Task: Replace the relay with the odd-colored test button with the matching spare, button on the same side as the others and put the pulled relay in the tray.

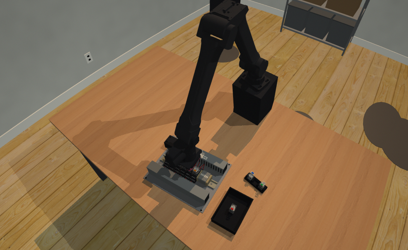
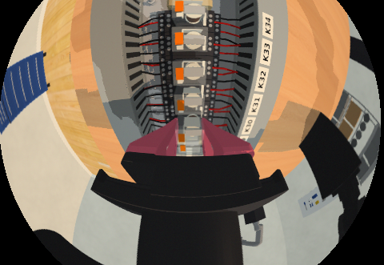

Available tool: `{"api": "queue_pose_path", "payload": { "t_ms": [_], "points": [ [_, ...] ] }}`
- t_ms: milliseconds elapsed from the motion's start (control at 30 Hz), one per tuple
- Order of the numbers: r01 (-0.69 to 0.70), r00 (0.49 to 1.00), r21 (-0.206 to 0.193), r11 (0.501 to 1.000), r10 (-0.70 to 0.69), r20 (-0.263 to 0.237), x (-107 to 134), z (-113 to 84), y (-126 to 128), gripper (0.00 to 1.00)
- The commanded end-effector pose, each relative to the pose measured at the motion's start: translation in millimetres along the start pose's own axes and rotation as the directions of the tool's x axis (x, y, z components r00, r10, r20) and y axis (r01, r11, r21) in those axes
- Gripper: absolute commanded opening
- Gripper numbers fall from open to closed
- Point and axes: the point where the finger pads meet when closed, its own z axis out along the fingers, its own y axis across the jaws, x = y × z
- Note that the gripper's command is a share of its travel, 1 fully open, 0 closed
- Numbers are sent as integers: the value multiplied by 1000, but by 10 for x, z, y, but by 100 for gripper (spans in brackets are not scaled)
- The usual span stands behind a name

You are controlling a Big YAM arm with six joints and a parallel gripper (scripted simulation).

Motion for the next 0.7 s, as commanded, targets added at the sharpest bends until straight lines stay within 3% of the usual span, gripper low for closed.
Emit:
{"api": "queue_pose_path", "payload": {
  "t_ms": [0,667],
  "points": [
    [-7,1000,-56,998,8,9,-24,-209,263,0],
    [-7,1000,-41,999,8,7,-10,-162,188,0]
  ]
}}
